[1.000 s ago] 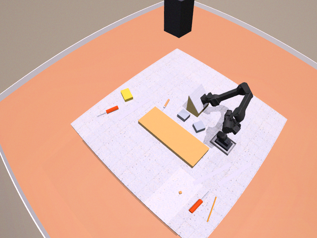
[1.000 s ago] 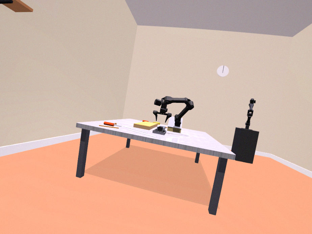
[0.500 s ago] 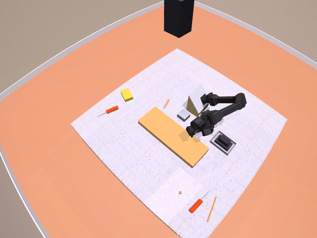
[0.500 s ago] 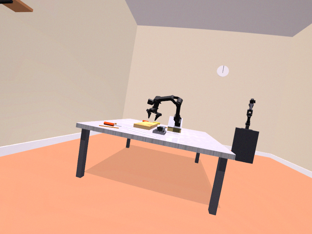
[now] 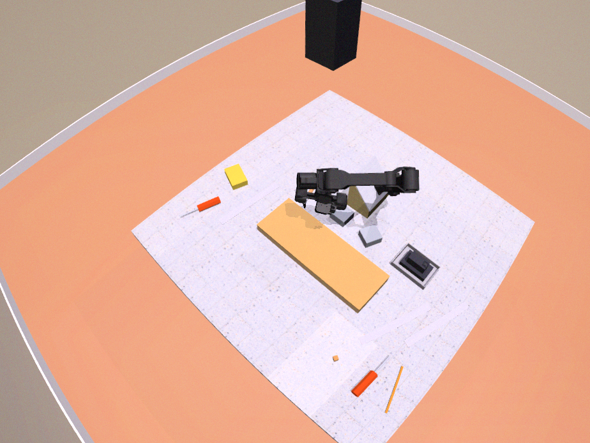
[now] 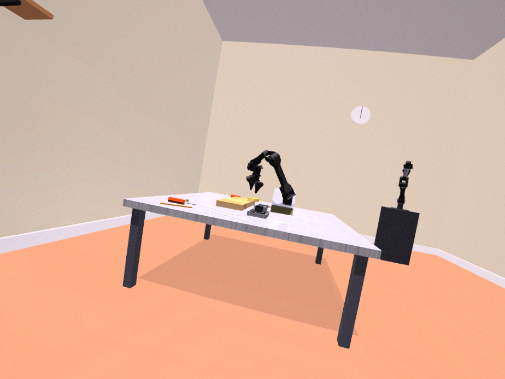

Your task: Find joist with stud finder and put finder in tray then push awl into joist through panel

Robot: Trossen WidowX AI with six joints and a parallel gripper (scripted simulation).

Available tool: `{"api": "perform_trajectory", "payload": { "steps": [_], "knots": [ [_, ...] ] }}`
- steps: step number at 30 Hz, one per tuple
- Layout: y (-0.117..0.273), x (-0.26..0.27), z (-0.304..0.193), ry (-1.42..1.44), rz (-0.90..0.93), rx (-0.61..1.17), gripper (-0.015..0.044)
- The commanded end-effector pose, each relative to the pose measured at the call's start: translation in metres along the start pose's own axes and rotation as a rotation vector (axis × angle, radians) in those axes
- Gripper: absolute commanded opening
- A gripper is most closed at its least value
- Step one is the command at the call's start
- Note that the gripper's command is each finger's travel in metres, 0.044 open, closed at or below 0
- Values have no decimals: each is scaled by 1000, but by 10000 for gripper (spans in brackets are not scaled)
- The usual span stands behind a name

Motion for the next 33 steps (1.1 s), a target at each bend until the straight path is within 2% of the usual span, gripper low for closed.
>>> {"api": "perform_trajectory", "payload": {
  "steps": [1,10,33],
  "knots": [
    [-17,-43,-51,-114,25,42,440],
    [-76,-89,-174,-331,155,93,440],
    [-85,-82,-176,-338,161,94,440]
  ]
}}
Point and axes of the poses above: the point midway between the two fingers, 35 mm back from their tips, its own y axis back along the fingers, its own x axis across the jaws, z = x × y, the point moved 9 cm from there along y, back along the fingers, and after that the axes turned 14 degrees about -y, right-handed, at the moved point
